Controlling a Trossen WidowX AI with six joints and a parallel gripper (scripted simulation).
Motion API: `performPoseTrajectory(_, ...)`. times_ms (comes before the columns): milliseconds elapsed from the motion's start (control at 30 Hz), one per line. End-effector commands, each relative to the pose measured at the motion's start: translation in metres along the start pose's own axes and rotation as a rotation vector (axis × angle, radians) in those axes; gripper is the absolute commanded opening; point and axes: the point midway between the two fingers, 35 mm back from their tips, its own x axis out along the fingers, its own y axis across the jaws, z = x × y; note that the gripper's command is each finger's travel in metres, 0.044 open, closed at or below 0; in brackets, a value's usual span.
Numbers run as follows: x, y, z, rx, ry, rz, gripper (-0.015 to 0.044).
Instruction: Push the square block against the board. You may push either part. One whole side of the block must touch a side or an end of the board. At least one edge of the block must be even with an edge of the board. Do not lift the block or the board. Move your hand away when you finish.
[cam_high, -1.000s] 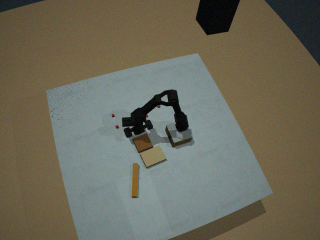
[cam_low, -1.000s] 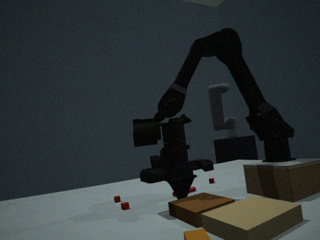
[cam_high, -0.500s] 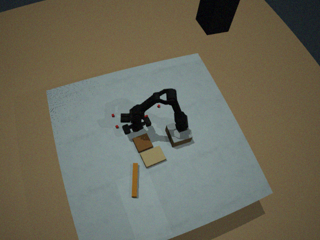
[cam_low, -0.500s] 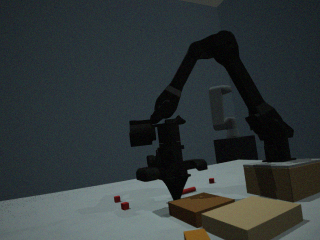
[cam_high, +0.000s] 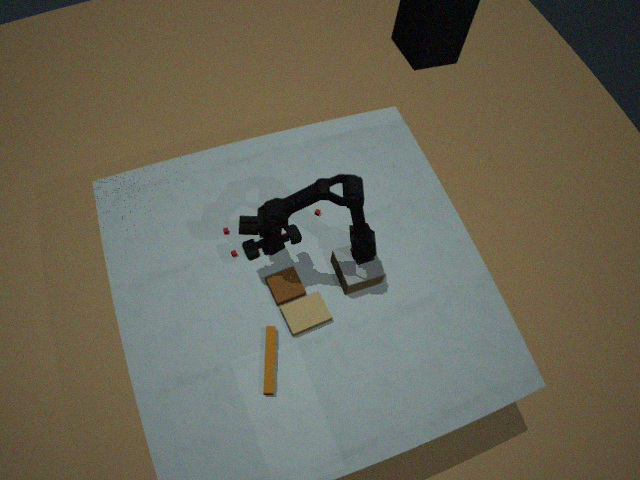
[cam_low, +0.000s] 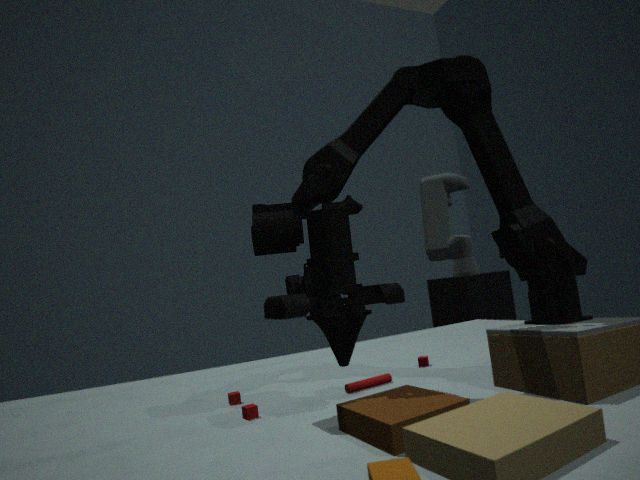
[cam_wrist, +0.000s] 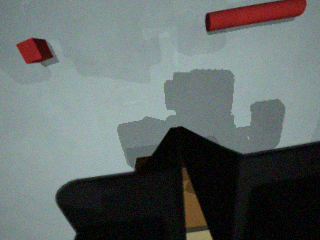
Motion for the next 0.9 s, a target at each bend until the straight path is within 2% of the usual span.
performPoseTrajectory(0,-0.005,-0.002,-0.001,0.004,0.001,-0.005,0.0)
performPoseTrajectory(133,-0.005,-0.003,-0.027,0.004,0.003,-0.005,0.0)
performPoseTrajectory(267,-0.002,-0.003,-0.029,0.004,0.004,-0.005,0.0)
performPoseTrajectory(367,0.038,-0.001,-0.029,0.001,0.004,-0.005,0.0)
performPoseTrajectory(433,0.05,-0.002,-0.03,0.001,0.004,-0.005,0.0)
performPoseTrajectory(867,0.05,-0.001,-0.04,0.001,0.005,-0.005,0.0)
